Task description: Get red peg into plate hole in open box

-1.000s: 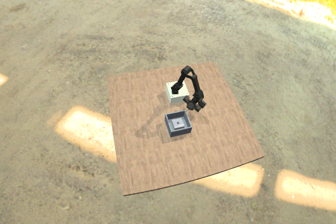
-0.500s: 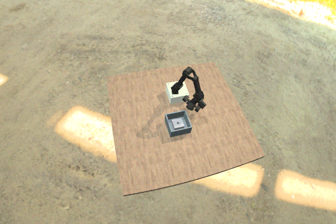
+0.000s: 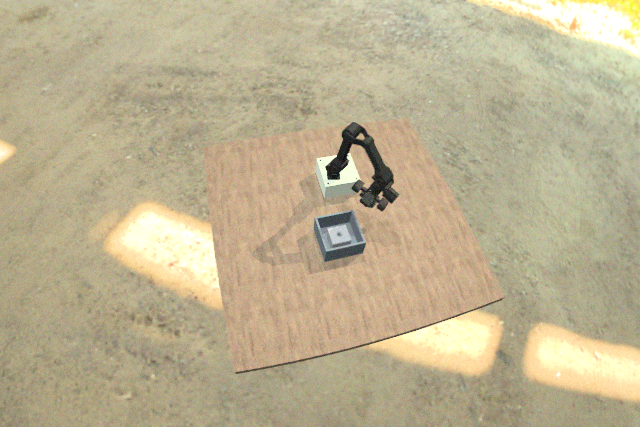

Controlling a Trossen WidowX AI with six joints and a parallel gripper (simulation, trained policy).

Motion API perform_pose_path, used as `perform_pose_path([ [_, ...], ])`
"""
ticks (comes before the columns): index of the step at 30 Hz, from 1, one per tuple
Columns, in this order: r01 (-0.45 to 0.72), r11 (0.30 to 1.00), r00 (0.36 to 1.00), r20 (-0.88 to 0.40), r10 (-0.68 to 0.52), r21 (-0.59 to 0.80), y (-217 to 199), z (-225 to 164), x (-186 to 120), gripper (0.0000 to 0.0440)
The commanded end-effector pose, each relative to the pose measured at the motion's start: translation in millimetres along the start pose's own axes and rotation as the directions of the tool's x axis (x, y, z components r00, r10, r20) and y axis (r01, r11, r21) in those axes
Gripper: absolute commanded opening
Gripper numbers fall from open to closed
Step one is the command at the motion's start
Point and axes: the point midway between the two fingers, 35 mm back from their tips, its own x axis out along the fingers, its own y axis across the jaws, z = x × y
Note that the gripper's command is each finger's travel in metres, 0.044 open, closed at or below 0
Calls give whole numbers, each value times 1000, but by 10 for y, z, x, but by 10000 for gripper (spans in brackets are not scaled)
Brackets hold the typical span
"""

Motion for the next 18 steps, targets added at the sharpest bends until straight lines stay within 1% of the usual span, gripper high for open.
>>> perform_pose_path([
  [1, -22, 1000, 999, 26, 22, 9, 31, 102, -201, 0],
  [11, -55, 994, 996, 74, 49, 94, 46, 391, -580, 0],
  [18, -76, 980, 993, 105, 58, 184, 39, 682, -702, 0],
])
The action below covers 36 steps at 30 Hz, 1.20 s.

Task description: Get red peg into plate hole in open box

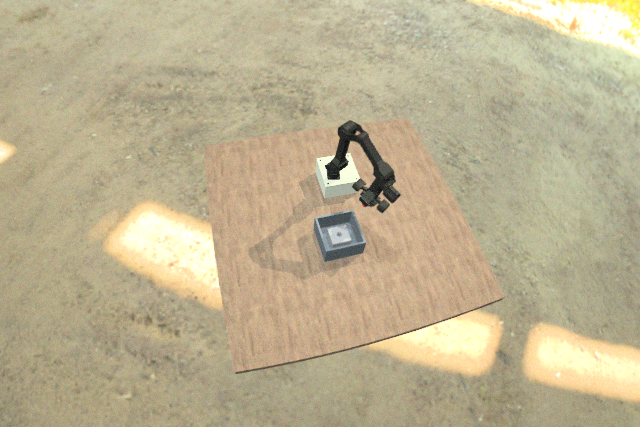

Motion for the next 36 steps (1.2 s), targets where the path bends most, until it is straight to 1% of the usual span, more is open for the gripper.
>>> perform_pose_path([
  [1, -17, 998, 1000, 23, 16, 62, 41, 203, -73, 0],
  [10, -36, 987, 998, 57, 28, 160, 74, 660, -86, 0],
  [19, -45, 976, 997, 74, 29, 213, 48, 1121, 30, 0],
  [27, -52, 976, 997, 66, 39, 213, 12, 1465, 219, 0],
  [36, -65, 985, 998, 25, 62, 161, -13, 1682, 469, 0],
])
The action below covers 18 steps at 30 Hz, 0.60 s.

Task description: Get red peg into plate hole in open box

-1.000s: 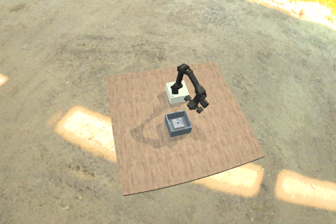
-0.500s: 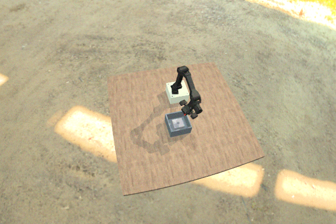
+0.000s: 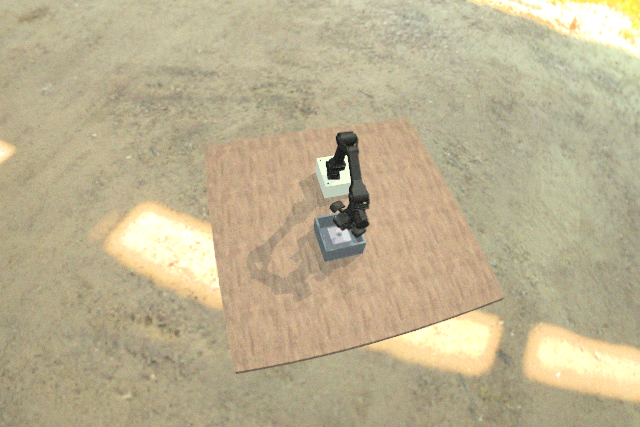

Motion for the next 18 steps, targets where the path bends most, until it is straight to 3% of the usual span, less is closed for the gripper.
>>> perform_pose_path([
  [1, -17, 999, 1000, -21, 16, -29, 16, 76, 107, 0],
  [8, -24, 996, 997, -76, 17, -92, -6, 55, 327, 13],
  [14, -27, 992, 993, -119, 12, -122, -1, 27, 486, 142],
  [18, -38, 990, 991, -129, 21, -136, 33, 107, 495, 188],
])
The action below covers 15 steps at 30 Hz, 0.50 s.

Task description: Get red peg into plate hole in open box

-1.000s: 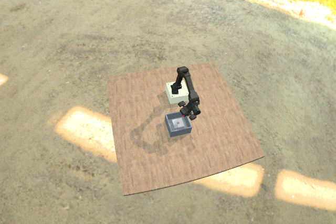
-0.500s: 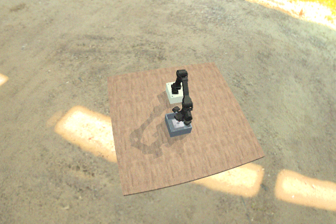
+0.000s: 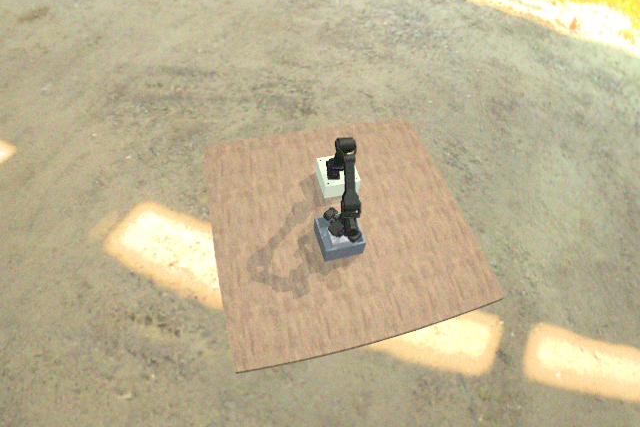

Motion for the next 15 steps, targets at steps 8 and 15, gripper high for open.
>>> perform_pose_path([
  [8, -65, 998, 997, -31, 65, -1, 216, 297, -67, 378],
  [15, -128, 992, 991, -45, 128, -3, 421, 485, -204, 440],
])
